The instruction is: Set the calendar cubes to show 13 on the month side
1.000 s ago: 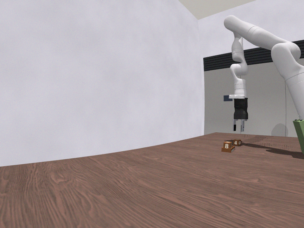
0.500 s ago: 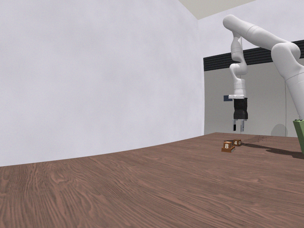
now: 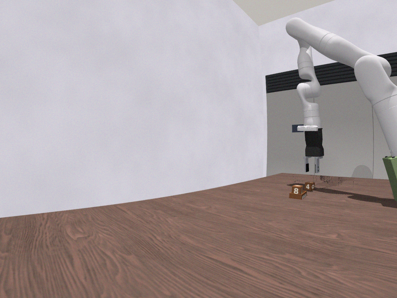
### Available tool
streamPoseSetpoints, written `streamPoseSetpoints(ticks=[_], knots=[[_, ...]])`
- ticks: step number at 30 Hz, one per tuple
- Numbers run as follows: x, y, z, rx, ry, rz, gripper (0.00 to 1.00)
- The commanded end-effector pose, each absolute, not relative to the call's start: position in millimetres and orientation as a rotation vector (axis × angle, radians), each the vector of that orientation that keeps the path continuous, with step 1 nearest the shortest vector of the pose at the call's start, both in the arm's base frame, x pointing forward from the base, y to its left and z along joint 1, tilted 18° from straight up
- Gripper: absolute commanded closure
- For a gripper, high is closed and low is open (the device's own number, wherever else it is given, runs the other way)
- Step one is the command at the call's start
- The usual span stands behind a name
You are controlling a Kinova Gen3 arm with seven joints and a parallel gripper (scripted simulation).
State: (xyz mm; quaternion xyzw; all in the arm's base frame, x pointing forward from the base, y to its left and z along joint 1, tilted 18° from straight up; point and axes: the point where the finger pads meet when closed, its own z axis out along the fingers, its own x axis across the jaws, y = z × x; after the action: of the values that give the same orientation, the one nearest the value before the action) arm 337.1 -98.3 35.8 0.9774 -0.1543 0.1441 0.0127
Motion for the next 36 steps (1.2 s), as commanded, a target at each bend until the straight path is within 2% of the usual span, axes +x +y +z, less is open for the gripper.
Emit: streamPoseSetpoints(ticks=[1,36], knots=[[340.3,-88.6,36.5,3.037,-0.435,0.436,0.1],[339.9,-87.8,42.3,2.893,-0.448,0.407,0.1]])
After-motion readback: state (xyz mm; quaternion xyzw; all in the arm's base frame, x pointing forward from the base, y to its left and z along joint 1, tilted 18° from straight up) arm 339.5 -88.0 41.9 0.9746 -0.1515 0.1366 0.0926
